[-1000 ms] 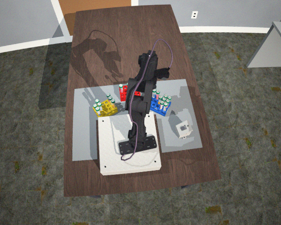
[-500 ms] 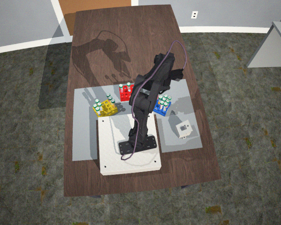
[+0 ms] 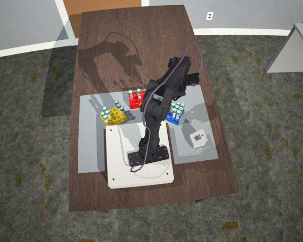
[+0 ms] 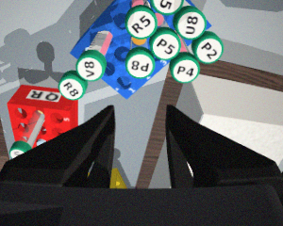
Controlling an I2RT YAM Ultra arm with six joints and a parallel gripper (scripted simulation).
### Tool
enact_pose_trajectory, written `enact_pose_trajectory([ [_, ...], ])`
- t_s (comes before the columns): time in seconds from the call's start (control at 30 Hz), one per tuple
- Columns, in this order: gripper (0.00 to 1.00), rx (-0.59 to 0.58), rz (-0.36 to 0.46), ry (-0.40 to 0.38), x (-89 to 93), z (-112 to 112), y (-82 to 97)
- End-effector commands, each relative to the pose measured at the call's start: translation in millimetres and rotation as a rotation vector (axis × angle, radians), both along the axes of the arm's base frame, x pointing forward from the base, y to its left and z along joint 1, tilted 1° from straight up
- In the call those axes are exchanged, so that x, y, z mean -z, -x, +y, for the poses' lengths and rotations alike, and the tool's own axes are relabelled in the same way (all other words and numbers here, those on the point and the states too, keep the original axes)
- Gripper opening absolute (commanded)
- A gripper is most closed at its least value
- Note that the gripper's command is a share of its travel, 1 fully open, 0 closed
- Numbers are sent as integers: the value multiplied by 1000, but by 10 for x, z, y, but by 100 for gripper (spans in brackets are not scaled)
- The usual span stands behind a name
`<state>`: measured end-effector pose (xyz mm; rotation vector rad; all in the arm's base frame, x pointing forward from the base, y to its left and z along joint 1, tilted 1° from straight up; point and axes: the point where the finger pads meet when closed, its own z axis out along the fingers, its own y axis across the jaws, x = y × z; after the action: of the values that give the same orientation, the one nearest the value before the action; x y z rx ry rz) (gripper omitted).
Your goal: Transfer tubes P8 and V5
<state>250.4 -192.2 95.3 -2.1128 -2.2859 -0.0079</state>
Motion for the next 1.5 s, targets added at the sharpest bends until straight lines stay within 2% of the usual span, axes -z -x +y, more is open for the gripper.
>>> enact_pose_trajectory([
  [0.0, 30, 2, -13, 8, -77, 42, 17],
  [0.3, 30, 1, -22, 14, 98, 53, -11],
  [0.4, 30, -3, 7, -8, 260, 72, -14],
  [0.5, 30, -1, 7, -8, 318, 66, -15],
  [0.57, 30, -1, 7, -8, 318, 66, -15],
  [0.6, 30, -2, -18, 11, 262, 7, -94],
  [0.63, 30, -2, 7, -8, 355, 68, -19],
  [1.07, 30, -2, 7, -8, 586, 75, -25],
  [1.13, 30, -2, 7, -8, 586, 75, -25],
  [1.17, 30, -3, -38, 25, 448, -15, -148],
  [1.2, 30, -3, -38, 26, 448, -14, -149],
  [1.33, 30, -5, -38, 25, 455, 2, -138],
  [1.47, 30, -1, -19, 11, 516, 69, -33],
])
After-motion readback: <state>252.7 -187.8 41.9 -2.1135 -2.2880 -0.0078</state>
